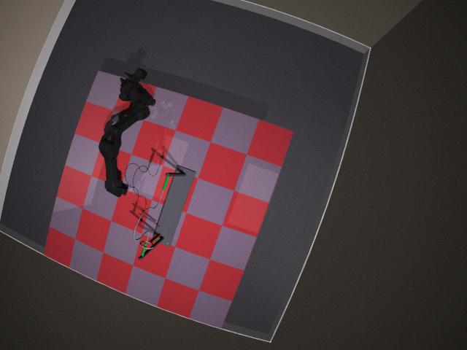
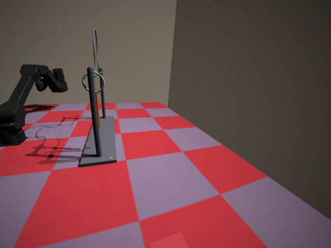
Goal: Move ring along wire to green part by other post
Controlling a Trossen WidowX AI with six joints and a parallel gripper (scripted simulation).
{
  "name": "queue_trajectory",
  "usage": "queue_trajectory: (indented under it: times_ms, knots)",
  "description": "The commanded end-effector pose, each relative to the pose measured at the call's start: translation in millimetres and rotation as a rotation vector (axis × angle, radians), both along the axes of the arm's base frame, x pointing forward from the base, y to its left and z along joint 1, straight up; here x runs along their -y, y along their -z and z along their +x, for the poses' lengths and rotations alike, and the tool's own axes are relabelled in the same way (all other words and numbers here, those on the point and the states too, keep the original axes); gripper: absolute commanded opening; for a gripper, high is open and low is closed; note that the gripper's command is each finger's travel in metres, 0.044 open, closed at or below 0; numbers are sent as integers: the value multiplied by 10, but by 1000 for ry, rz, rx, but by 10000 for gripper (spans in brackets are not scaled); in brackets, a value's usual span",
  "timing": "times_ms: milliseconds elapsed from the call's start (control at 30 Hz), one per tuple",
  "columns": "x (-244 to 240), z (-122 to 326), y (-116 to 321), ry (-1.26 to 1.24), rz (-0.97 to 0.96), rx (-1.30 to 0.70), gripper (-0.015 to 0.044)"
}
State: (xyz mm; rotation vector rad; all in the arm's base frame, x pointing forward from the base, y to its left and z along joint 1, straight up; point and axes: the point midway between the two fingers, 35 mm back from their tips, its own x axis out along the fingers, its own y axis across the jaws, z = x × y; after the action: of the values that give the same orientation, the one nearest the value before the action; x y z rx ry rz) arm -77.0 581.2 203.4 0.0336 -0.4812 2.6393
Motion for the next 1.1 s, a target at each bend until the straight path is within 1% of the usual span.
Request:
queue_trajectory:
  times_ms: [0,233,500,767,1067]
  knots:
    - [-7,435,-228,107,59,17,160]
    - [108,1268,-668,312,179,71,160]
    - [425,2175,-1139,549,304,157,160]
    - [919,2967,-1582,785,415,270,160]
    - [1661,3696,-2053,1054,520,431,160]
